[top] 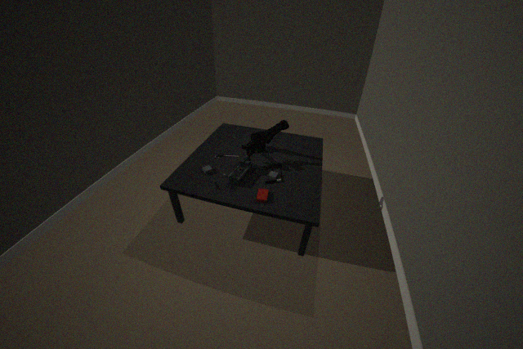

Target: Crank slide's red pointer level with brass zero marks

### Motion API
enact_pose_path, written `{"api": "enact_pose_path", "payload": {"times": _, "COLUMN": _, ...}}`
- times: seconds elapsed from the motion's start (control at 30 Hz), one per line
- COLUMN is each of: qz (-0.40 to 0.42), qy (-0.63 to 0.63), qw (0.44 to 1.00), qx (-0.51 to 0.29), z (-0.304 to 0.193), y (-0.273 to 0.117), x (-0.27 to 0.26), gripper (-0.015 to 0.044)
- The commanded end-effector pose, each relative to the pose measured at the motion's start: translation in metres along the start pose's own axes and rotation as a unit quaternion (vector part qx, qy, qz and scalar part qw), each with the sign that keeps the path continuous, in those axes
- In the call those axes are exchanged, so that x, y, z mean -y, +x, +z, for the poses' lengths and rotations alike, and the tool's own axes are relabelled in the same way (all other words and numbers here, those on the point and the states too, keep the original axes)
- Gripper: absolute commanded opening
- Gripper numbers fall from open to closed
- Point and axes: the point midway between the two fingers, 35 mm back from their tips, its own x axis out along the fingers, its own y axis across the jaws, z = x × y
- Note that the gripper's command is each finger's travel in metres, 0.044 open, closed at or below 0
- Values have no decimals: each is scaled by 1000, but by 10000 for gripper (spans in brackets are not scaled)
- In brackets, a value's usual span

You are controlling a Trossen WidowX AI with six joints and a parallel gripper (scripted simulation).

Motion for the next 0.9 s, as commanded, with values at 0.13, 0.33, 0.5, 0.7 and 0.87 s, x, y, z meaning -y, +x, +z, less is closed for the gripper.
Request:
{"api": "enact_pose_path", "payload": {"times": 0.13, "qz": -1, "qy": 1, "qw": 1000, "qx": 0, "z": -2, "y": 2, "x": 8, "gripper": 0}}
{"api": "enact_pose_path", "payload": {"times": 0.33, "qz": -1, "qy": 1, "qw": 1000, "qx": 0, "z": -5, "y": 5, "x": 12, "gripper": 0}}
{"api": "enact_pose_path", "payload": {"times": 0.5, "qz": -1, "qy": 1, "qw": 1000, "qx": 0, "z": -8, "y": 8, "x": 15, "gripper": 0}}
{"api": "enact_pose_path", "payload": {"times": 0.7, "qz": -1, "qy": 1, "qw": 1000, "qx": 1, "z": -12, "y": 12, "x": 18, "gripper": 0}}
{"api": "enact_pose_path", "payload": {"times": 0.87, "qz": -1, "qy": 1, "qw": 1000, "qx": 1, "z": -15, "y": 16, "x": 20, "gripper": 0}}
